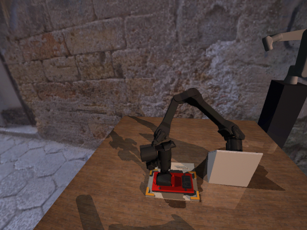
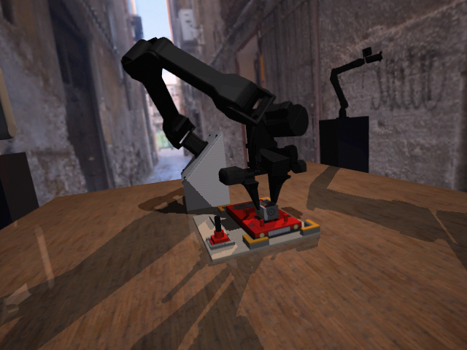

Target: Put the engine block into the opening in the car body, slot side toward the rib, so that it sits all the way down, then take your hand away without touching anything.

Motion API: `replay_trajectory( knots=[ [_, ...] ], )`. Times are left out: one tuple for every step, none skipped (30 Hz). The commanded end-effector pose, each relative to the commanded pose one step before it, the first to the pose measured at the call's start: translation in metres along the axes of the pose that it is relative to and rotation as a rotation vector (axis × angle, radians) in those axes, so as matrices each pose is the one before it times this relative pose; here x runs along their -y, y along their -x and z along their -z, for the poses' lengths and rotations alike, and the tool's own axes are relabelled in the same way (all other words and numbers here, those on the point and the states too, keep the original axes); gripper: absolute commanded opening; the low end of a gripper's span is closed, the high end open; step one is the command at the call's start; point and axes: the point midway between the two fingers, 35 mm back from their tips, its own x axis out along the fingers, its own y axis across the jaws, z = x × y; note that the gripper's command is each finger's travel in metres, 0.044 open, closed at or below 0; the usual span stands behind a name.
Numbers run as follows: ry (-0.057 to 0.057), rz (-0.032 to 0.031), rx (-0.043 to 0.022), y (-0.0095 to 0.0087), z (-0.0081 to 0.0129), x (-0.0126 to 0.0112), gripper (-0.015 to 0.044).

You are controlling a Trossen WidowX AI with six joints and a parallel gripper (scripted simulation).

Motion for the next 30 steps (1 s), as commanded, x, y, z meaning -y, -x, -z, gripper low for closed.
replay_trajectory(
  knots=[
    [0.0035, 0.00412, 0.00076, -0.00145, -0.00003, 0.00076, 0.0158],
    [0.0000, 0.00001, 0.00000, -0.00017, 0.00000, 0.00000, 0.0158],
    [0.0000, 0.00001, 0.00000, -0.00017, 0.00000, 0.00000, 0.0158],
    [0.0000, 0.00001, 0.00000, -0.00017, 0.00000, 0.00000, 0.0158],
    [0.0000, 0.00001, 0.00000, -0.00016, 0.00002, 0.00002, 0.0158],
    [0.0000, 0.00001, 0.00000, -0.00017, 0.00001, 0.00001, 0.0158],
    [0.0000, 0.00001, 0.00000, -0.00017, 0.00000, 0.00000, 0.0158],
    [0.0000, 0.00001, 0.00000, -0.00017, 0.00000, 0.00000, 0.0158],
    [0.0000, 0.00001, 0.00000, -0.00017, 0.00000, 0.00000, 0.0158],
    [0.0000, 0.00001, 0.00000, -0.00017, 0.00000, 0.00000, 0.0158],
    [0.0000, 0.00001, 0.00000, -0.00017, 0.00000, 0.00000, 0.0158],
    [0.0000, 0.00001, 0.00000, -0.00017, 0.00000, 0.00000, 0.0158],
    [0.0000, 0.00001, 0.00000, -0.00017, 0.00000, 0.00000, 0.0158],
    [0.0000, 0.00001, 0.00000, -0.00017, 0.00000, 0.00000, 0.0158],
    [0.0000, 0.00001, 0.00000, -0.00017, 0.00000, 0.00000, 0.0158],
    [0.0000, 0.00001, 0.00000, -0.00017, 0.00000, 0.00000, 0.0158],
    [0.0000, 0.00001, 0.00000, -0.00017, 0.00000, 0.00000, 0.0158],
    [0.0000, 0.00001, 0.00000, -0.00017, 0.00000, 0.00000, 0.0158],
    [0.0000, 0.00001, 0.00000, -0.00017, 0.00000, 0.00001, 0.0158],
    [0.0000, 0.00001, 0.00000, -0.00017, 0.00002, 0.00001, 0.0158],
    [0.0000, 0.00001, 0.00000, -0.00017, 0.00001, 0.00000, 0.0158],
    [0.0000, 0.00001, 0.00000, -0.00017, 0.00000, 0.00000, 0.0158],
    [0.0000, 0.00001, 0.00000, -0.00017, 0.00000, 0.00000, 0.0158],
    [0.0000, 0.00001, 0.00000, -0.00017, 0.00000, 0.00001, 0.0158],
    [0.0000, 0.00001, 0.00000, -0.00017, 0.00000, 0.00000, 0.0158],
    [0.0000, 0.00001, 0.00000, -0.00017, 0.00000, 0.00000, 0.0158],
    [0.0000, 0.00001, 0.00000, -0.00017, 0.00000, 0.00000, 0.0158],
    [0.0000, 0.00001, 0.00000, -0.00017, 0.00000, 0.00000, 0.0158],
    [0.0000, 0.00001, 0.00000, -0.00017, 0.00000, 0.00000, 0.0158],
    [0.0000, 0.00001, 0.00000, -0.00017, 0.00000, 0.00000, 0.0158]
  ],
)
